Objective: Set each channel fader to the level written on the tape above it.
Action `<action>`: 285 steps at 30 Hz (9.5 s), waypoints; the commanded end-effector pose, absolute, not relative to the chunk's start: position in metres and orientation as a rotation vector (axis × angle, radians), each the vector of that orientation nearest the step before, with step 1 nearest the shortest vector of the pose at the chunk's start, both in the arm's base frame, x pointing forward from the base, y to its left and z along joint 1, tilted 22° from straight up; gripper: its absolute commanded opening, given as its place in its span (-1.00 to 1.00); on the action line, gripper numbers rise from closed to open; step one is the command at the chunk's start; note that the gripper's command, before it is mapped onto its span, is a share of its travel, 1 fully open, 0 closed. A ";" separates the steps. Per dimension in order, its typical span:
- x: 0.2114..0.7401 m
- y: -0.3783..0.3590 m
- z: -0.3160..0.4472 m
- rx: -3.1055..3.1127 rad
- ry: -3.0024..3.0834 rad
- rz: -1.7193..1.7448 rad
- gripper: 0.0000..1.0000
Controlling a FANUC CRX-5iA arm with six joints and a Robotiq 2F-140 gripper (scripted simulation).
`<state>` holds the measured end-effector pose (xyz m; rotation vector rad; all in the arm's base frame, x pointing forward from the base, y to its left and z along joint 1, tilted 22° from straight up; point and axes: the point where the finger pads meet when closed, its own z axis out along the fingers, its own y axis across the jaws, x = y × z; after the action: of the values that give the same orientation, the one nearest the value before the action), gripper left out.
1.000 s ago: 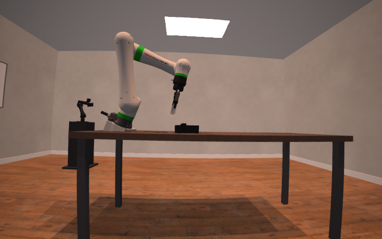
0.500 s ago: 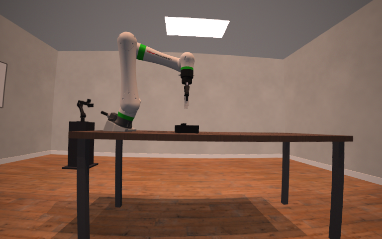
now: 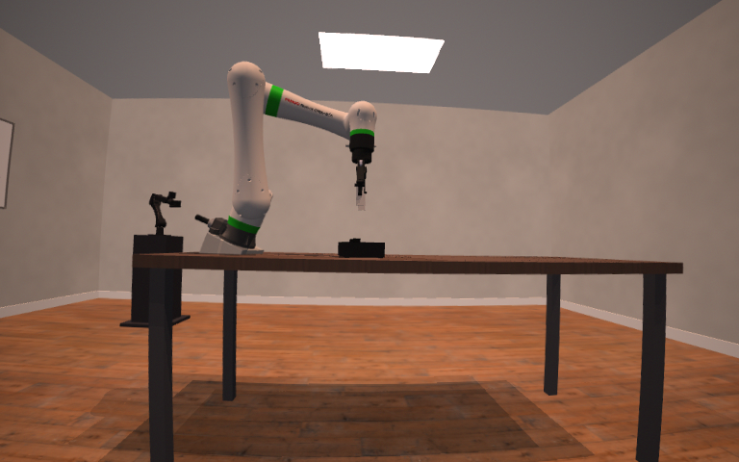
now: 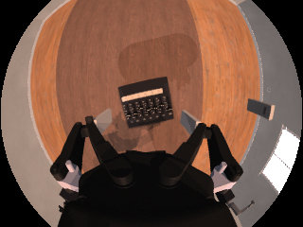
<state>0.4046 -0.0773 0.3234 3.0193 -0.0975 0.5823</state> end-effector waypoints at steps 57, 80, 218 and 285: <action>0.439 -0.063 0.269 0.928 -3.388 0.208 -1.00; 0.439 -0.063 0.269 0.345 -3.485 0.205 -1.00; 0.452 -0.063 0.235 0.303 -3.491 0.198 -1.00; 0.438 -0.066 0.229 0.303 -3.491 0.198 -1.00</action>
<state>0.4380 -0.0656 0.2291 0.3026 -3.4904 0.1981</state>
